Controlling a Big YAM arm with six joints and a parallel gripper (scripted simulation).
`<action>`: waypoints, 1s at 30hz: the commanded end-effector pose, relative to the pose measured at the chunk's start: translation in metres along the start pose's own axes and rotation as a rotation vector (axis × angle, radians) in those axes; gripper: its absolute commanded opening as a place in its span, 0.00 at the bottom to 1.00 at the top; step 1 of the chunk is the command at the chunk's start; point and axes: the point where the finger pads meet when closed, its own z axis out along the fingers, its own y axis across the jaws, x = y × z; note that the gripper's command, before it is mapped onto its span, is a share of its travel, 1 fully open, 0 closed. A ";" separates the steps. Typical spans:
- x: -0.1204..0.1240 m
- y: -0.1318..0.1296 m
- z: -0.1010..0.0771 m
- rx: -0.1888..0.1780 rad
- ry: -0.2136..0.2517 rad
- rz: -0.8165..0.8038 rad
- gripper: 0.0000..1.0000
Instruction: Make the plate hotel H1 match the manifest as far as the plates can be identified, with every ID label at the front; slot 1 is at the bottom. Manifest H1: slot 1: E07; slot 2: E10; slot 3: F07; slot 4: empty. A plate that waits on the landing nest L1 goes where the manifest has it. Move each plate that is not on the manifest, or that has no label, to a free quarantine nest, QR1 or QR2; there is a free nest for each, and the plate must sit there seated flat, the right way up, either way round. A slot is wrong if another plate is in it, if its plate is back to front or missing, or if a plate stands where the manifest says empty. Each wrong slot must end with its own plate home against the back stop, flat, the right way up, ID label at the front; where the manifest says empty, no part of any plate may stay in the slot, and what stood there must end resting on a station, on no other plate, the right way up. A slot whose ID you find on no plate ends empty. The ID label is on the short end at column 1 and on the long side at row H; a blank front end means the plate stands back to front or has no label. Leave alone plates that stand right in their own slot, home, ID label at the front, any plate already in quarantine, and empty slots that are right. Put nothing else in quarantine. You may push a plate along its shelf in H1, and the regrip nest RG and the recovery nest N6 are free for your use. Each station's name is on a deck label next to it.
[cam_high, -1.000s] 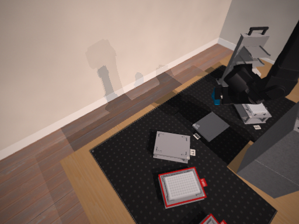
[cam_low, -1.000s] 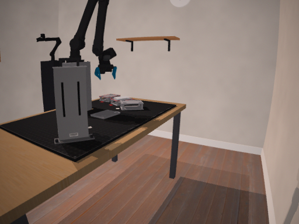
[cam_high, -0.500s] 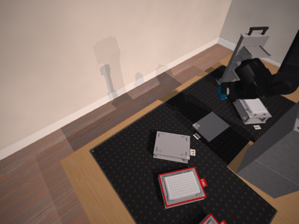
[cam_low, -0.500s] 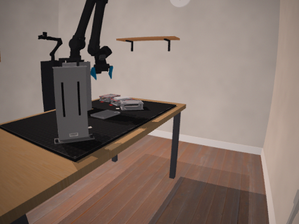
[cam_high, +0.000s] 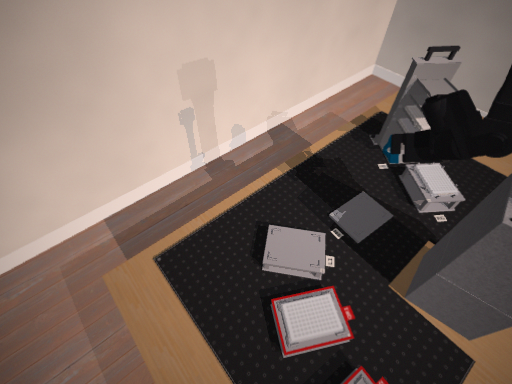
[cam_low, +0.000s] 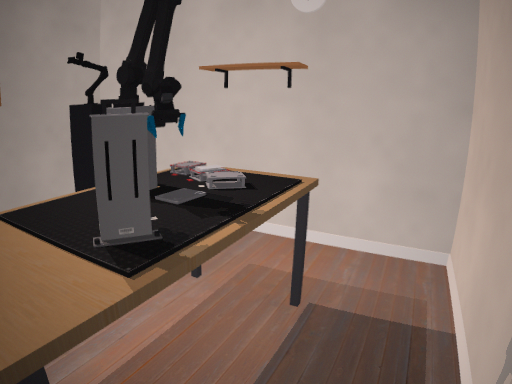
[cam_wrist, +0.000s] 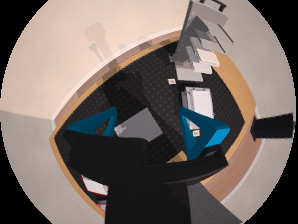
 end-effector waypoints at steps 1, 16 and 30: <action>-0.002 -0.016 0.000 0.016 -0.004 -0.036 1.00; -0.015 -0.055 0.010 0.015 -0.005 -0.036 1.00; -0.026 -0.093 0.016 0.015 -0.016 -0.036 1.00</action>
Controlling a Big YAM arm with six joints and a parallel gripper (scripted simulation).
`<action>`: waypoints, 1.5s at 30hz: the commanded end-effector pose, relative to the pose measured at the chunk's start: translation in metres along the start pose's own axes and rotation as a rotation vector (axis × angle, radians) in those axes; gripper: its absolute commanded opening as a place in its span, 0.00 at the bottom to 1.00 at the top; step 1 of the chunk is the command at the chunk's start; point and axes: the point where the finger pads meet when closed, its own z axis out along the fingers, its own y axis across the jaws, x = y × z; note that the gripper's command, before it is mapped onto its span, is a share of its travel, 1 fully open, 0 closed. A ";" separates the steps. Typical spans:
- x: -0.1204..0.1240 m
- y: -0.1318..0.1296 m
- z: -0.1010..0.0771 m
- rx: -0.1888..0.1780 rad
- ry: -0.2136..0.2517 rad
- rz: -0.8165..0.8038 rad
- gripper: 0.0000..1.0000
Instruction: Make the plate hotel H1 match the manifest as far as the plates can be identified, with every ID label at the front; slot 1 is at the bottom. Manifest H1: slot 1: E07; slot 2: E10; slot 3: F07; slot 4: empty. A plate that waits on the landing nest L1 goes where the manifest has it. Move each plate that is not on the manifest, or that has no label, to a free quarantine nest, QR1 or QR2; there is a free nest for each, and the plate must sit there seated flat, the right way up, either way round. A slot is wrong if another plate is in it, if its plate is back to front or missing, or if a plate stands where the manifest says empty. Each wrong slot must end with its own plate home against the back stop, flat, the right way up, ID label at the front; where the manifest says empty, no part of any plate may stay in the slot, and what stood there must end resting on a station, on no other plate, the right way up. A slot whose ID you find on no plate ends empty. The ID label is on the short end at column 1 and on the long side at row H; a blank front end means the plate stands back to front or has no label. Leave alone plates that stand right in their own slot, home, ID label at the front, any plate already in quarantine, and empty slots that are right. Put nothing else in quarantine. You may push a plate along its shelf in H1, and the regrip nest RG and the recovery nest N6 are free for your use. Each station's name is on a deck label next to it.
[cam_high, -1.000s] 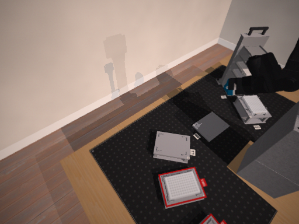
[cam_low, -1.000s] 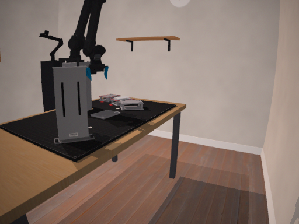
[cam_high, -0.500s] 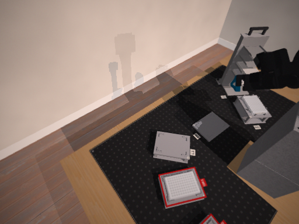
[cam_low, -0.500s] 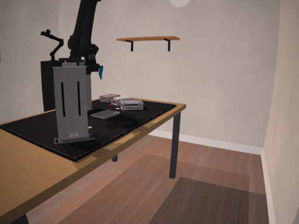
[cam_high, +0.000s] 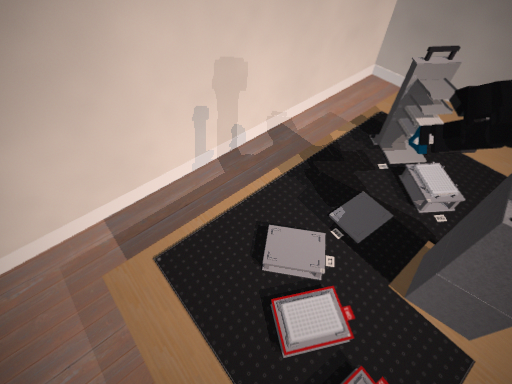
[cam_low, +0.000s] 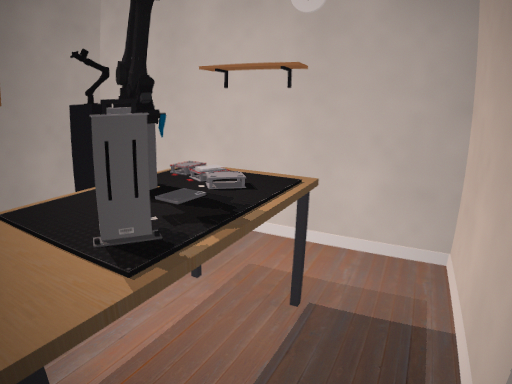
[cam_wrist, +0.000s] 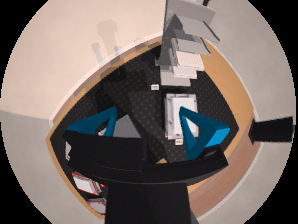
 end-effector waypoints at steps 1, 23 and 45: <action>-0.006 -0.016 -0.001 0.020 -0.017 -0.025 1.00; -0.012 -0.084 0.001 0.024 -0.020 -0.030 1.00; 0.001 -0.123 0.010 0.016 -0.019 -0.044 1.00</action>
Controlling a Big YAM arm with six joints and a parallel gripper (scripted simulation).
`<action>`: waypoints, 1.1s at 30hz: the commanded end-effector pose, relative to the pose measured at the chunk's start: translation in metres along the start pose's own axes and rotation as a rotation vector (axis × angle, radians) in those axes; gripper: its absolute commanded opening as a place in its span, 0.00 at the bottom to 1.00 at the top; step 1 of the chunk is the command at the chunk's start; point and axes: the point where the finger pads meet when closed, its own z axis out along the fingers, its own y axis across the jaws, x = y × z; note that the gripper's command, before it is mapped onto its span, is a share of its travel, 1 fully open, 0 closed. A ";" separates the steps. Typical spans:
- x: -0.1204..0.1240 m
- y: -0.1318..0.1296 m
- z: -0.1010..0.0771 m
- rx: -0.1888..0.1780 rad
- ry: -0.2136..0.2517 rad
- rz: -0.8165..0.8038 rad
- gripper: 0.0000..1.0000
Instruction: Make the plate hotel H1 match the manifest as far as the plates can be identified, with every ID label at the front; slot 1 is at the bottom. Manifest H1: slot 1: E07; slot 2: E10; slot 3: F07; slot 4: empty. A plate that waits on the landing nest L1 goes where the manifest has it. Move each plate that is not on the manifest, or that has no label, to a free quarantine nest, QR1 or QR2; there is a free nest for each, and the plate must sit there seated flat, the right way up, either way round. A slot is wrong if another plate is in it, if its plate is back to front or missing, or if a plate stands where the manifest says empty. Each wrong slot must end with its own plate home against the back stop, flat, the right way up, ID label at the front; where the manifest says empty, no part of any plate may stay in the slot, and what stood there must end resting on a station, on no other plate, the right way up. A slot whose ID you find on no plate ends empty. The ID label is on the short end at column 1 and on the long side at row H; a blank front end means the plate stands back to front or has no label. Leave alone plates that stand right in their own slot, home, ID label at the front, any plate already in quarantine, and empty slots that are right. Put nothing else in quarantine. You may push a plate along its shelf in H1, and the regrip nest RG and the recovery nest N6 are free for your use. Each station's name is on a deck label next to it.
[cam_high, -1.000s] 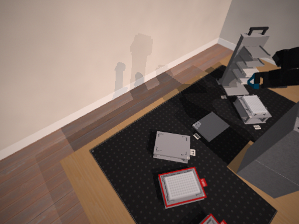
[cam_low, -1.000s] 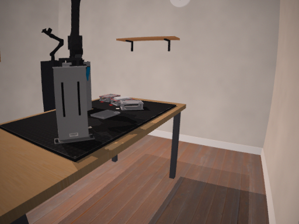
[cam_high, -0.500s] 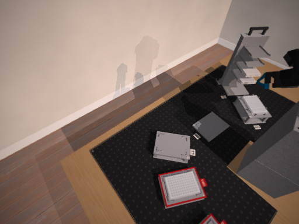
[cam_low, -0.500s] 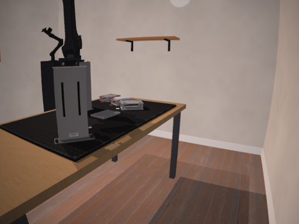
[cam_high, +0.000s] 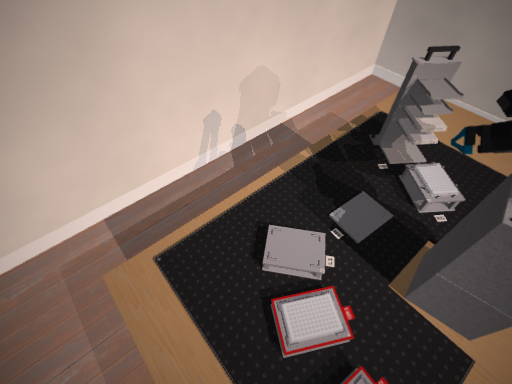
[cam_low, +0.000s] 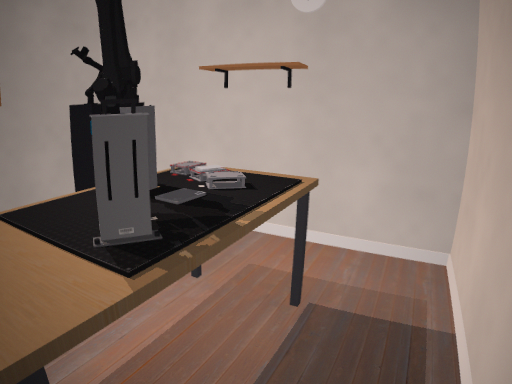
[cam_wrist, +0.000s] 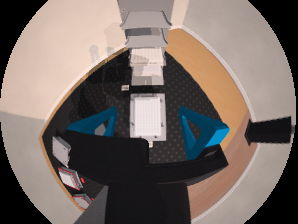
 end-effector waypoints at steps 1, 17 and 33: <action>0.002 0.001 0.007 -0.004 -0.015 -0.031 1.00; 0.037 -0.001 0.038 0.002 -0.013 -0.022 1.00; 0.048 0.002 0.043 -0.004 0.000 -0.012 1.00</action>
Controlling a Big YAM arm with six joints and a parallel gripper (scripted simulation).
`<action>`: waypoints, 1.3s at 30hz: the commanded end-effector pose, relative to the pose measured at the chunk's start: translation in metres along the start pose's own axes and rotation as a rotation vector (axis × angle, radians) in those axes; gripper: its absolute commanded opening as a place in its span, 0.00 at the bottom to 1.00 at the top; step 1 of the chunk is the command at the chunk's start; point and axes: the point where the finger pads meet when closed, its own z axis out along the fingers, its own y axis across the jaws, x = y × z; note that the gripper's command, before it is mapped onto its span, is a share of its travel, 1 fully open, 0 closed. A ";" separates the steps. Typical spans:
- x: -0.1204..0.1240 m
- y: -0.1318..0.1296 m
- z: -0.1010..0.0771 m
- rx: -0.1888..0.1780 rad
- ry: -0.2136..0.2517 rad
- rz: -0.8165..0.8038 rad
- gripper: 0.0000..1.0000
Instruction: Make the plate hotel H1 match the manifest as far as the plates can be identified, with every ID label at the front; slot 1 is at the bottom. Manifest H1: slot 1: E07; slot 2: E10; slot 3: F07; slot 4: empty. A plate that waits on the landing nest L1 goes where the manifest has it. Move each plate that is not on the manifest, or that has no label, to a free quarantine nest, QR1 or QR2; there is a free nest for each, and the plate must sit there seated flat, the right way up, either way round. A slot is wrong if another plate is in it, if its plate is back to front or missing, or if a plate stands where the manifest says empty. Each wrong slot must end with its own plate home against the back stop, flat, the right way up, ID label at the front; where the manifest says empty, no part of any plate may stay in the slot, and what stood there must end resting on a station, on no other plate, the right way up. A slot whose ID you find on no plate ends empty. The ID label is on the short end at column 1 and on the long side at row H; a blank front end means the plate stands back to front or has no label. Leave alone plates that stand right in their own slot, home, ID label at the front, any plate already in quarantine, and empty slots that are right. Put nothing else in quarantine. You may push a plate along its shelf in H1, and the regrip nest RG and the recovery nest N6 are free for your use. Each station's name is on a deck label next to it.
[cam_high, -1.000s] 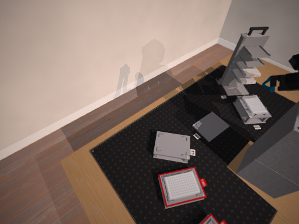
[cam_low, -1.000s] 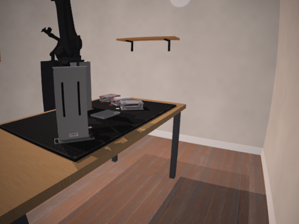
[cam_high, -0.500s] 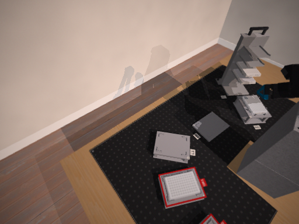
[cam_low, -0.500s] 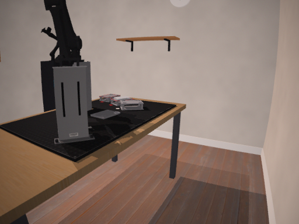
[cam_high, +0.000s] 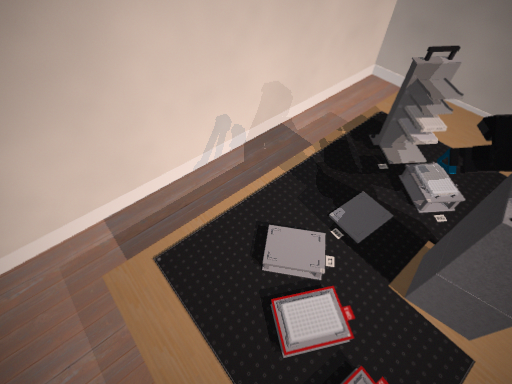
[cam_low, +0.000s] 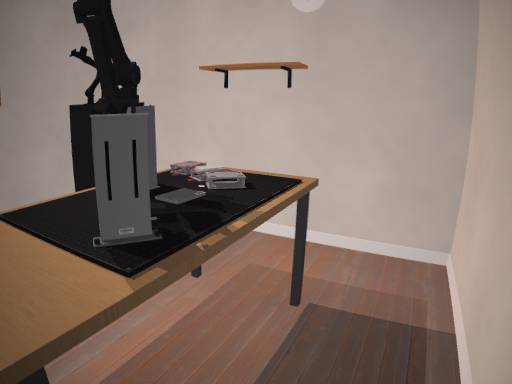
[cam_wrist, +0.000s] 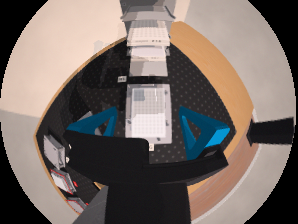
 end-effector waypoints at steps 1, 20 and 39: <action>-0.003 0.000 -0.004 0.001 -0.009 -0.004 1.00; 0.016 -0.005 0.019 0.011 -0.021 -0.011 1.00; 0.041 -0.004 0.024 0.010 -0.019 -0.011 1.00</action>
